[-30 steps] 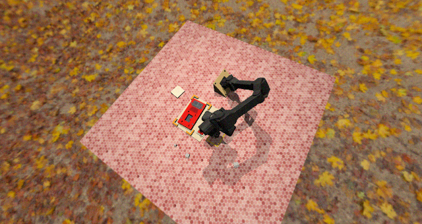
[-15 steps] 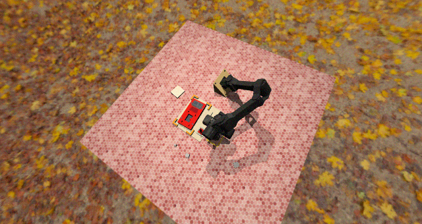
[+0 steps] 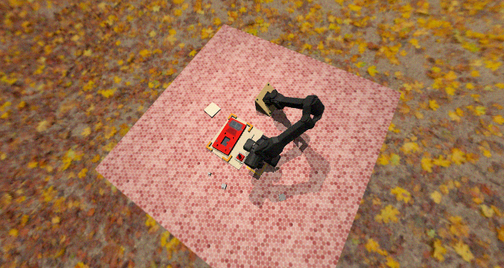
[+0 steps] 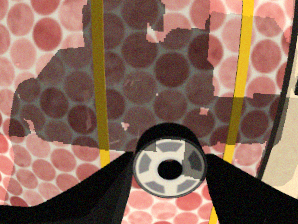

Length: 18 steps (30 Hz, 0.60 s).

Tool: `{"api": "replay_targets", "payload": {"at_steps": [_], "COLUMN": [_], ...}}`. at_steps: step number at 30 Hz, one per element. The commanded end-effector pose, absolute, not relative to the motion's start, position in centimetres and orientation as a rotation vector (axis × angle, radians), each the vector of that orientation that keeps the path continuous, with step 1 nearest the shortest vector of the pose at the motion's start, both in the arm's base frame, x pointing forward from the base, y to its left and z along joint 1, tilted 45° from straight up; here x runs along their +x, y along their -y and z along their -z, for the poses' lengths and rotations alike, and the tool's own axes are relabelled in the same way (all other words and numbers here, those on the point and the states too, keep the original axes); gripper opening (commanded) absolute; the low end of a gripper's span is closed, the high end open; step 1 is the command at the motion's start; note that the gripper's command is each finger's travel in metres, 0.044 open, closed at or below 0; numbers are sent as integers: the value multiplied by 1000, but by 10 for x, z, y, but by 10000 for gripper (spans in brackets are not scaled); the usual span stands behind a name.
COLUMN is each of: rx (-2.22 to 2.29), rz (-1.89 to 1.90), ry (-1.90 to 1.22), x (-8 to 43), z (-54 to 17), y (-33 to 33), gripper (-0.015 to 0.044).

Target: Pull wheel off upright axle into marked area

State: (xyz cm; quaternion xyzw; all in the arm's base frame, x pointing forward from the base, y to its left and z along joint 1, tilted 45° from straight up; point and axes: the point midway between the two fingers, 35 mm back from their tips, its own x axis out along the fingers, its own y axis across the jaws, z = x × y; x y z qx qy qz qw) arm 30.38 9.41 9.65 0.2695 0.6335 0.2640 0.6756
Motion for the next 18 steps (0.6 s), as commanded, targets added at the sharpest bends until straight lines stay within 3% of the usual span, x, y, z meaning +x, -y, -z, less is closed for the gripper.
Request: {"api": "replay_targets", "payload": {"at_steps": [1,5,14,18], "rx": [604,604,612,609], "rz": [-596,-595,-594,-574], "ry": [-1424,-1425,-1427,-1429], "x": [304,304,301,274], "z": [-97,-102,-139,-134], "y": [-94,-89,-52,-28], "gripper": [210,300,300,405]}}
